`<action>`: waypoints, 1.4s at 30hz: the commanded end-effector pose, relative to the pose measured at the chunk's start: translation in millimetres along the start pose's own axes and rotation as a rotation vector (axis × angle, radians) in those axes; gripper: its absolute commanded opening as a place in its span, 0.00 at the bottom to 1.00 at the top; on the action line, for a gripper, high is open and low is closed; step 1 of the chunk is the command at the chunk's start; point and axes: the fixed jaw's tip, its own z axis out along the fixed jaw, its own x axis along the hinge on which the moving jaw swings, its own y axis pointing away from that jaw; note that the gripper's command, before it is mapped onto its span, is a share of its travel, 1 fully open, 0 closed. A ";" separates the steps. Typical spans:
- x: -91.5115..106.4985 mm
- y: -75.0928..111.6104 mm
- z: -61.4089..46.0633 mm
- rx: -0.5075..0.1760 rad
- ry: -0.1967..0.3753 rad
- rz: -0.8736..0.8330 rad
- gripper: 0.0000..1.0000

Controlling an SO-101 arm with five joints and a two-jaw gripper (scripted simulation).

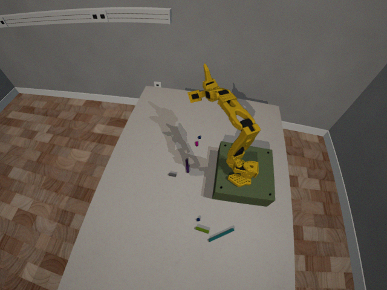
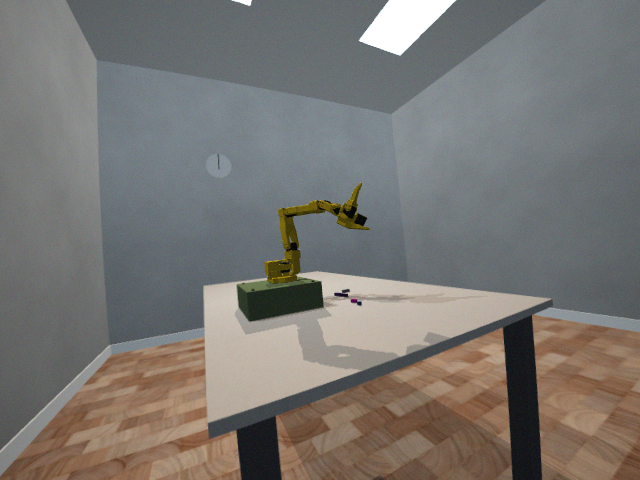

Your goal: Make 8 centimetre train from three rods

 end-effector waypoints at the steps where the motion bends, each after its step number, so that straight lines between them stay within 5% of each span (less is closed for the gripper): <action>1: 0.1 -1.1 -1.0 0.005 0.000 0.001 1.00; 25: -8.0 3.3 -6.3 -0.025 -0.025 -0.004 1.00; 34: -36.8 23.5 -30.0 -0.143 -0.116 -0.033 1.00; 42: -73.0 69.5 -80.9 -0.367 -0.257 -0.115 1.00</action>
